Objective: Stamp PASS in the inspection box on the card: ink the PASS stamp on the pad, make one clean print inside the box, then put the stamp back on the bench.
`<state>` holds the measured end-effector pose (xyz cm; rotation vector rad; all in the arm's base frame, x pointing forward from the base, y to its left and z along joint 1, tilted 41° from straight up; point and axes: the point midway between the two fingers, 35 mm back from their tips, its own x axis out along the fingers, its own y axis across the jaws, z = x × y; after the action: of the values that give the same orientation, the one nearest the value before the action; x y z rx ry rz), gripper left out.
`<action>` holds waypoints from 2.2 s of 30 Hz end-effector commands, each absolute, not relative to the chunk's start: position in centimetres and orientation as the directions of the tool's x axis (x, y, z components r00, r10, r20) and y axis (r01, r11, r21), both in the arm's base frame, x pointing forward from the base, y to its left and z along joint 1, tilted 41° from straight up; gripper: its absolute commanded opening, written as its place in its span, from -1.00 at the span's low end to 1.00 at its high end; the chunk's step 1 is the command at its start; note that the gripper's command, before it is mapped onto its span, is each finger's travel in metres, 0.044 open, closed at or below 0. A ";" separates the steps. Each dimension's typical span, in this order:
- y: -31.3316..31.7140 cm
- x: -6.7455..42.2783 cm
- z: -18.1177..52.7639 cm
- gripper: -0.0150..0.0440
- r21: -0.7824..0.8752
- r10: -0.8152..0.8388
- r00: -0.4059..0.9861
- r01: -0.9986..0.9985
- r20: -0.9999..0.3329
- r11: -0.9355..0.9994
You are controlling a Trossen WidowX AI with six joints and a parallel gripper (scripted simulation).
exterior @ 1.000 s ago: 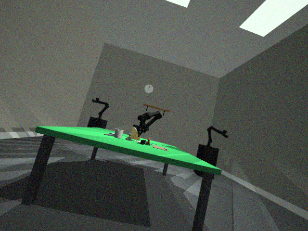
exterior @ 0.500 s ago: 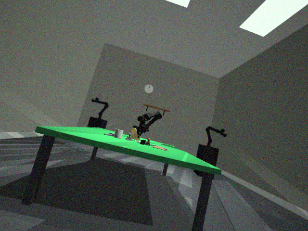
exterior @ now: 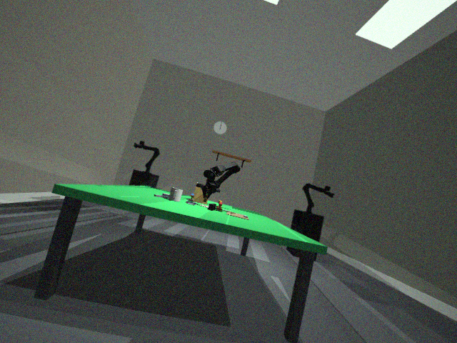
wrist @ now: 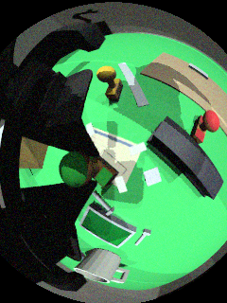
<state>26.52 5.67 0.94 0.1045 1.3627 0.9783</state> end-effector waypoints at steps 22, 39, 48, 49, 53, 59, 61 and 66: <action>6.8 26.2 -0.3 -0.49 0.591 0.640 -0.103 -0.516 -0.762 0.620; 7.6 25.9 -1.1 -0.49 0.592 0.642 -0.101 -0.515 -0.760 0.620; 7.7 25.9 -1.2 -0.49 0.592 0.642 -0.101 -0.515 -0.760 0.620; 7.7 25.9 -1.2 -0.49 0.592 0.642 -0.101 -0.515 -0.760 0.620; 7.8 25.9 -1.3 -0.49 0.592 0.642 -0.101 -0.515 -0.760 0.620; 7.9 25.9 -1.4 -0.49 0.592 0.642 -0.101 -0.515 -0.760 0.620; 7.9 25.9 -1.4 -0.49 0.592 0.642 -0.101 -0.515 -0.760 0.620; 8.0 25.8 -1.5 -0.49 0.592 0.642 -0.101 -0.515 -0.760 0.620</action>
<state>25.84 7.86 -1.44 0.1111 1.3587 0.9782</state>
